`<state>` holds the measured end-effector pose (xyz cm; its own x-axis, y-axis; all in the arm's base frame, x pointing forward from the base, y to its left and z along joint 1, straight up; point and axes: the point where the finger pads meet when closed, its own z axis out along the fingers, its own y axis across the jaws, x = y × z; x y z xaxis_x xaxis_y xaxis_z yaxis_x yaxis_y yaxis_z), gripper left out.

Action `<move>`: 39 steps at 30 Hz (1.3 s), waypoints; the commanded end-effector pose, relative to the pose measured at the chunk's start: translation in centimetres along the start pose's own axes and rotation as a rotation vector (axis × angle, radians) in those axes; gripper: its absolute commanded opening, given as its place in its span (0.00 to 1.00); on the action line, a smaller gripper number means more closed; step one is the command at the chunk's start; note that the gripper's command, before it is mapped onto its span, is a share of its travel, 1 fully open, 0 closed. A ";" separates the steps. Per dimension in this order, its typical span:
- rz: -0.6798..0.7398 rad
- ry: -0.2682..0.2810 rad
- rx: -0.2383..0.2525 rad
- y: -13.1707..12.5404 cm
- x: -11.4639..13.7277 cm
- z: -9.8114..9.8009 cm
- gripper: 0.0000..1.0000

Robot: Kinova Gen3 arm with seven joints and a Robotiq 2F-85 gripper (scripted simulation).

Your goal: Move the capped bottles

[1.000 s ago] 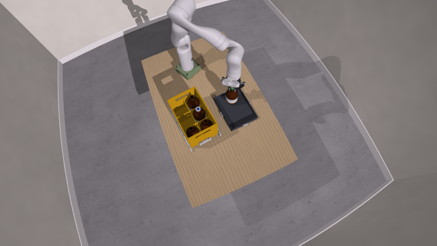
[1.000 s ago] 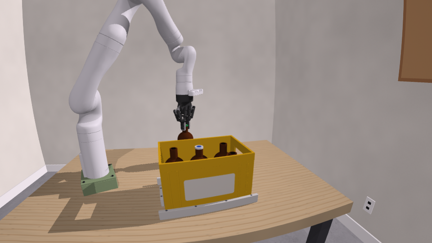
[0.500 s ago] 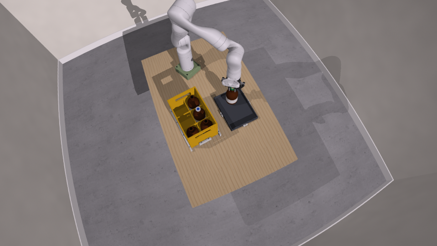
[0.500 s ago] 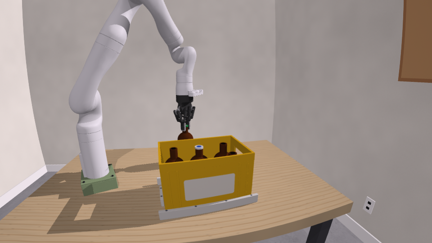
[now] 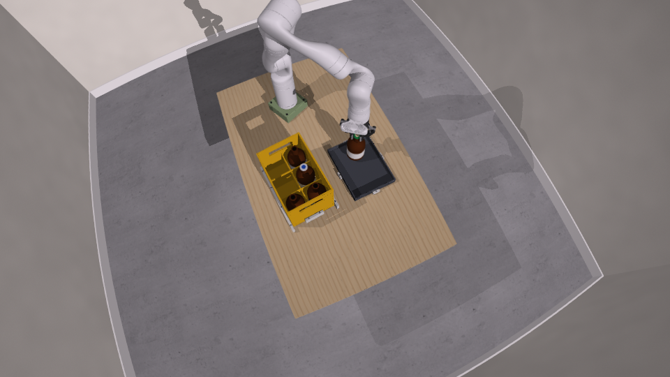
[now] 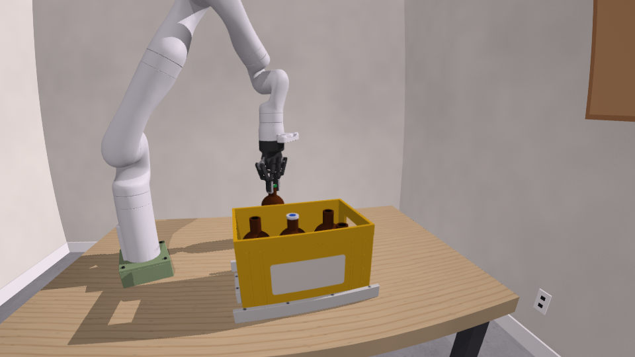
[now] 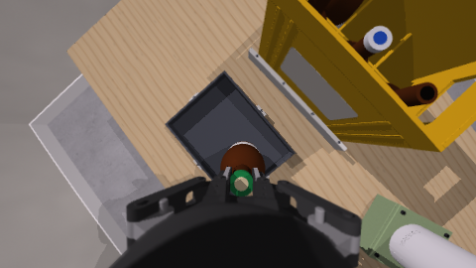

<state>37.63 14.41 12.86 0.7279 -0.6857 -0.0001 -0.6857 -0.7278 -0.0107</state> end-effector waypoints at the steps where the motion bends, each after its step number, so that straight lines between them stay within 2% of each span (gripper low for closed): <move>1: 0.003 0.005 -0.002 0.1 0.1 0.2 0.00; 39: 0.001 0.002 0.001 0.0 0.0 0.8 0.00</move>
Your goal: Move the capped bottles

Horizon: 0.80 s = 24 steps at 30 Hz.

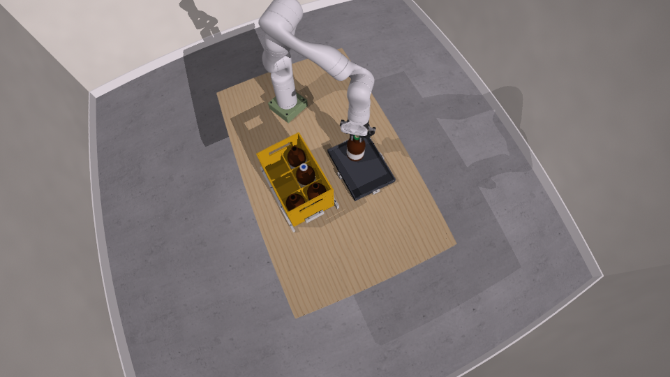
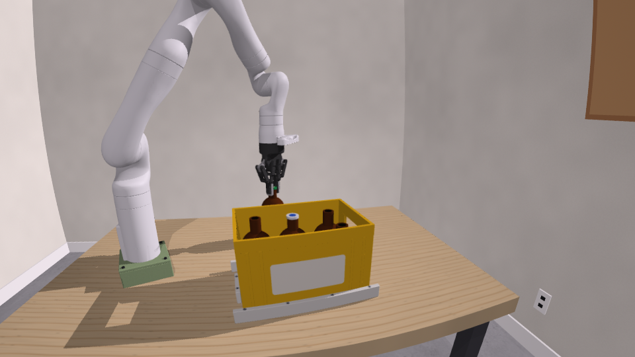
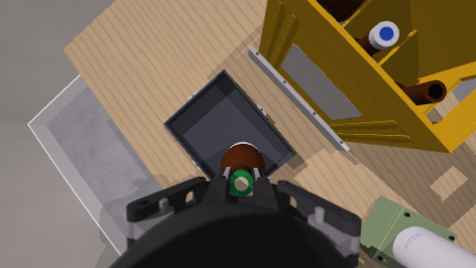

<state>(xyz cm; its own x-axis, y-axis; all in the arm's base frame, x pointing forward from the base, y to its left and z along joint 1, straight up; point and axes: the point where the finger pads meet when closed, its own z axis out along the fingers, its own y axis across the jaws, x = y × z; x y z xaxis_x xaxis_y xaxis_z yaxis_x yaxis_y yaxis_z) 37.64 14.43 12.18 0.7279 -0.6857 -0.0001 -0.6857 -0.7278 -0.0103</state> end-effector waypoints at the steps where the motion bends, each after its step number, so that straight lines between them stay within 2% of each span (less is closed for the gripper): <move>1: 0.001 0.002 0.001 0.0 0.1 0.1 0.00; 24: 0.002 0.004 0.000 0.0 0.1 0.7 0.00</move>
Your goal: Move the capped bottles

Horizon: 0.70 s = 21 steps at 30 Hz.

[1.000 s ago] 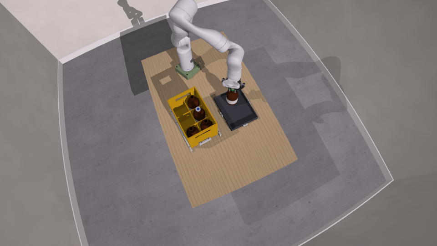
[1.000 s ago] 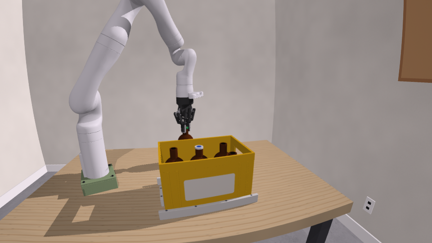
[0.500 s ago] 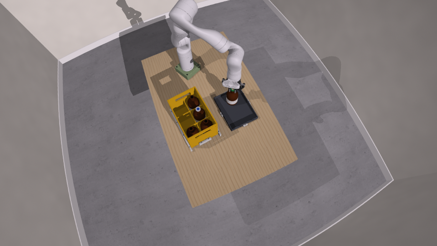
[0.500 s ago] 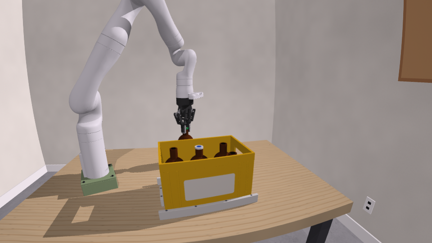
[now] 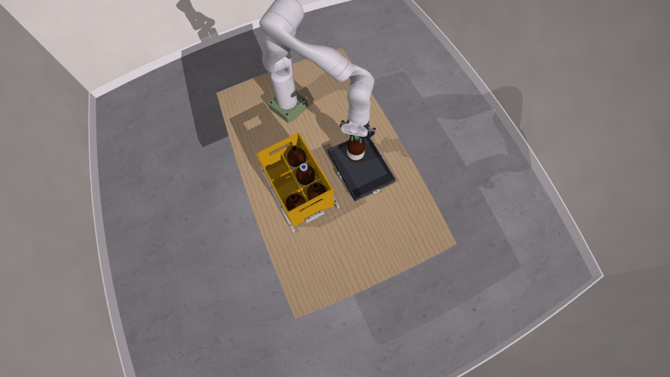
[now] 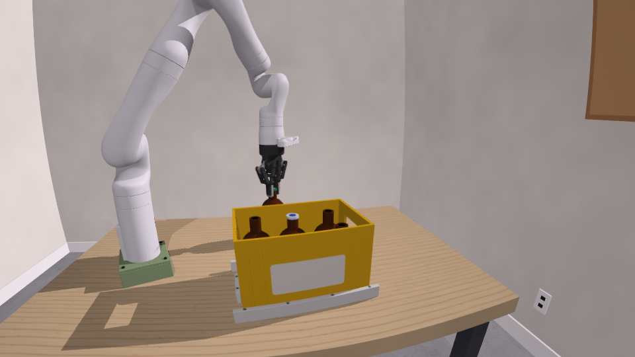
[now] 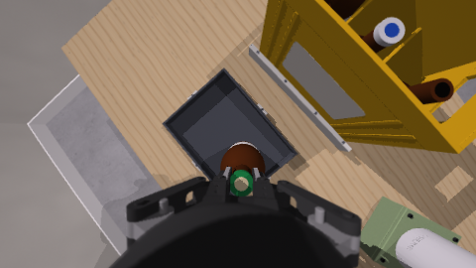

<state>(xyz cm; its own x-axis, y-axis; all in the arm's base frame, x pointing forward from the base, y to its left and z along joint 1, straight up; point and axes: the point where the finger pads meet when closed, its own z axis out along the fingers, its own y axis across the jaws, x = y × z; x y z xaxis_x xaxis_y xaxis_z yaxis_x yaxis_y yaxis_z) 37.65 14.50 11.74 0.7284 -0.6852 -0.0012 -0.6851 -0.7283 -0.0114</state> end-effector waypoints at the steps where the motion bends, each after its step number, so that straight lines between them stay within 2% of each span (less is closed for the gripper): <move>1: 0.003 0.005 -0.002 0.1 0.1 0.3 0.00; 21: 0.003 0.006 -0.002 0.1 0.2 0.4 0.00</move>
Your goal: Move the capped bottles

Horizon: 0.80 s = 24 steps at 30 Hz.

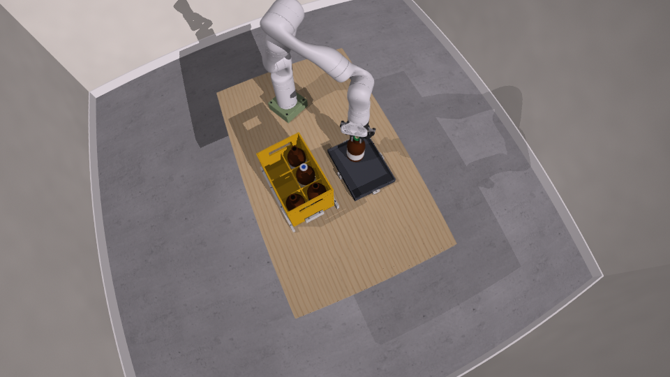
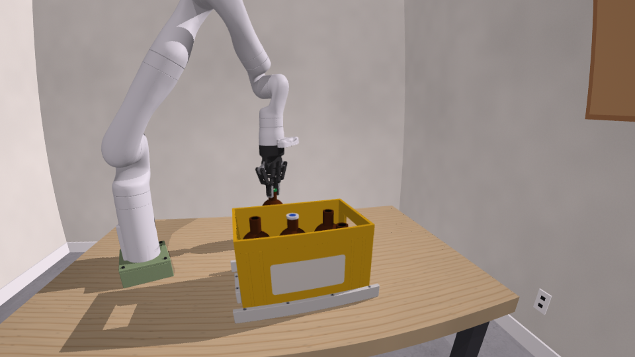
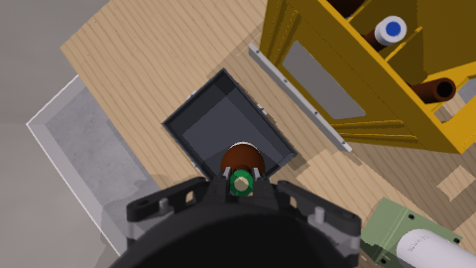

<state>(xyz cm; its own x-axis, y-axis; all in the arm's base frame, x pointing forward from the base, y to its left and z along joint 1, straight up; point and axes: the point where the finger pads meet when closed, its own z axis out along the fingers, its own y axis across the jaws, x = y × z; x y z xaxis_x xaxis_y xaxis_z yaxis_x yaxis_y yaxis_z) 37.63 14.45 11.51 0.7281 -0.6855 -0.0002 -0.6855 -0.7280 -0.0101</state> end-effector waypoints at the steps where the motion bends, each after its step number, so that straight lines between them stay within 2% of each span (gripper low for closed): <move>1: 0.003 0.005 -0.001 0.1 0.1 0.2 0.00; 24: 0.001 0.002 0.001 0.1 0.1 0.2 0.00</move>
<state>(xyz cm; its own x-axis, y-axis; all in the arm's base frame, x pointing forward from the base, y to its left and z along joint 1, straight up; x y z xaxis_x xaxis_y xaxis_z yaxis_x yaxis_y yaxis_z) 37.63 14.38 11.39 0.7277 -0.6859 -0.0004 -0.6859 -0.7277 -0.0099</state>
